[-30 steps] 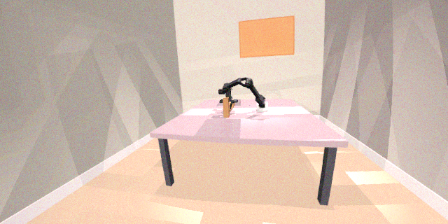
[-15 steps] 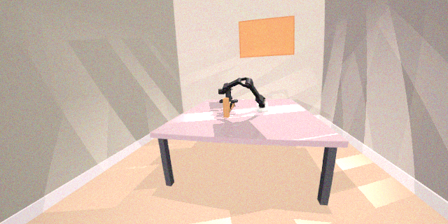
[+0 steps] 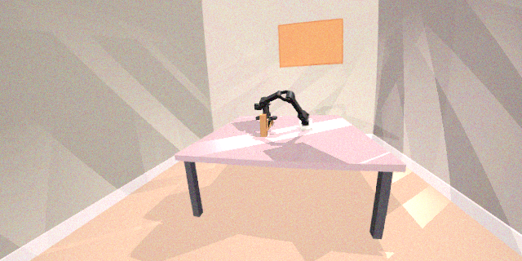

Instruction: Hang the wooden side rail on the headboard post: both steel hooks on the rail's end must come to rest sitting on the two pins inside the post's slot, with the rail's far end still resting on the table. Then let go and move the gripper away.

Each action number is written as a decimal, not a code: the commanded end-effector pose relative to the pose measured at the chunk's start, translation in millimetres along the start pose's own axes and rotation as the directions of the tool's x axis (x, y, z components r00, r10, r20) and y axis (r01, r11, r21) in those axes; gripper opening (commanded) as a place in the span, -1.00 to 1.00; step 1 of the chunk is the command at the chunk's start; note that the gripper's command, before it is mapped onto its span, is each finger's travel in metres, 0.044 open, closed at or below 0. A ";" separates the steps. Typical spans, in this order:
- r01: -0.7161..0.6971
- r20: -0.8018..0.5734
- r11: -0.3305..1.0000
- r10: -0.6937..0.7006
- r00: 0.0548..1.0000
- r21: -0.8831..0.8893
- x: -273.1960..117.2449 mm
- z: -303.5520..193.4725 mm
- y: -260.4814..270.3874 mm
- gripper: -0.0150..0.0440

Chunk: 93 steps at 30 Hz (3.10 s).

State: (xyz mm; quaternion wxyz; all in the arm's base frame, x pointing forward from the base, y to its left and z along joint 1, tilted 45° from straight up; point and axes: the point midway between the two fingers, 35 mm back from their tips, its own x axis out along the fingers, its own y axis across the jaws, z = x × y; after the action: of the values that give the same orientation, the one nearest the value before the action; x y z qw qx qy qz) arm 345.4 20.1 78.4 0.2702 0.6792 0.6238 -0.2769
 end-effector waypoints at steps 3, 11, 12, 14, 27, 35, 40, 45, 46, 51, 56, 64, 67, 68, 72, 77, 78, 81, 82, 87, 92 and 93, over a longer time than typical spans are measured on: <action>-0.010 0.000 1.000 0.010 1.000 0.004 -3.1 -0.5 2.1 -0.49; -0.010 0.000 1.000 0.010 1.000 0.004 -3.8 -1.4 1.7 -0.49; -0.010 0.000 1.000 0.010 1.000 0.004 -3.8 -1.5 1.6 -0.49; -0.010 0.000 1.000 0.010 1.000 0.004 -3.7 -1.7 1.3 -0.49; -0.010 0.000 1.000 0.010 1.000 0.004 -2.8 -3.2 1.2 -0.49; -0.010 0.000 1.000 0.010 1.000 0.004 -3.3 -4.1 2.1 -0.49; -0.010 0.000 1.000 0.010 1.000 0.004 -3.6 -4.6 2.0 -0.49; -0.010 0.000 1.000 0.010 1.000 0.004 -3.4 -5.2 1.4 -0.49; -0.010 0.000 1.000 0.010 1.000 0.004 -3.4 -5.3 1.3 -0.49; -0.010 0.000 1.000 0.010 1.000 0.004 -3.3 -5.9 0.7 -0.49; -0.010 0.000 1.000 0.010 1.000 0.004 -2.9 -6.4 0.7 -0.49; -0.010 0.000 1.000 0.010 1.000 0.004 -2.6 -7.3 1.6 -0.49; -0.010 0.000 1.000 0.010 1.000 0.004 -2.8 -7.7 1.9 -0.49; -0.010 0.000 1.000 0.010 1.000 0.004 -2.8 -7.8 2.0 -0.49; -0.010 0.000 1.000 0.010 1.000 0.004 -3.1 -8.2 2.0 -0.49; -0.010 0.000 1.000 0.010 1.000 0.004 -3.7 -8.8 1.5 -0.49; -0.010 0.000 1.000 0.010 1.000 0.004 -3.8 -8.9 1.3 -0.49; -0.010 0.000 1.000 0.010 1.000 0.004 -3.7 -9.2 1.0 -0.49; -0.010 0.000 1.000 0.010 1.000 0.004 -3.5 -9.3 0.9 -0.49; -0.010 0.000 1.000 0.010 1.000 0.004 -3.0 -9.9 0.7 -0.49; -0.010 -0.001 1.000 0.010 1.000 0.004 -2.8 -10.4 1.1 -0.49; -0.010 -0.001 1.000 0.010 1.000 0.004 -2.8 -10.6 1.2 -0.49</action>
State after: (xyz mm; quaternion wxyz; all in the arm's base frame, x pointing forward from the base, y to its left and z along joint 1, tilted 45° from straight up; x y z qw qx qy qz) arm 345.8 27.4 85.8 0.2705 0.6793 0.6237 -0.2766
